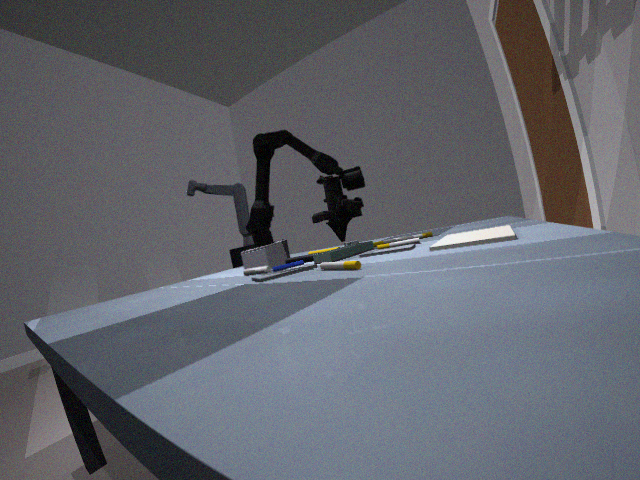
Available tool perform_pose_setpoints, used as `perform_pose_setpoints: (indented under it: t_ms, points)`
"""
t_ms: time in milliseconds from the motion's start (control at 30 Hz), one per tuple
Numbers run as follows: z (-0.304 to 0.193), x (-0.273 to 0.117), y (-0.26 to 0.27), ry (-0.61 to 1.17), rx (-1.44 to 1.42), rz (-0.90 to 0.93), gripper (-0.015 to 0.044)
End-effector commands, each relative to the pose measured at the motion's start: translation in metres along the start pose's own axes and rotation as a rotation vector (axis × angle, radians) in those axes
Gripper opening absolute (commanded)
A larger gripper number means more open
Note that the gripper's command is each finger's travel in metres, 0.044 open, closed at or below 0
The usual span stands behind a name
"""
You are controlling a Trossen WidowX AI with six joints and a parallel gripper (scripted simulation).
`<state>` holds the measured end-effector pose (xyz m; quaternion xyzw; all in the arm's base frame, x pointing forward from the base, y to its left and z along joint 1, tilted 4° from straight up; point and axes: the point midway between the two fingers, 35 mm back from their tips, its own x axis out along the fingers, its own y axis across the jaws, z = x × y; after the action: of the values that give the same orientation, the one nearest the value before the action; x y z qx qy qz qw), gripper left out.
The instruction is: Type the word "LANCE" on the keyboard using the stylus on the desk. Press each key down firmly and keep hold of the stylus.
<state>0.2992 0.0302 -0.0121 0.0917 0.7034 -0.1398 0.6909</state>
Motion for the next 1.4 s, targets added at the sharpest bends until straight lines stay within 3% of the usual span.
perform_pose_setpoints:
  t_ms: [0, 100, 433, 567, 700, 1067, 1167, 1267, 1367]
  points:
    - [0.003, -0.034, 0.002, -0.008, 0.007, 0.006, 0.0]
    - [0.001, -0.057, 0.001, -0.007, 0.007, 0.006, 0.0]
    - [0.004, -0.052, 0.002, -0.019, 0.001, 0.009, 0.0]
    - [0.004, -0.052, 0.002, -0.018, 0.001, 0.009, 0.0105]
    - [0.004, -0.052, 0.002, -0.018, 0.001, 0.009, 0.0]
    - [0.004, -0.052, 0.002, -0.018, 0.001, 0.009, 0.0]
    - [0.004, -0.051, 0.0, -0.018, 0.021, 0.004, 0.0079]
    - [0.002, -0.042, -0.031, -0.023, 0.307, -0.073, 0.015]
    - [-0.005, -0.033, -0.069, -0.051, 0.669, -0.172, 0.015]
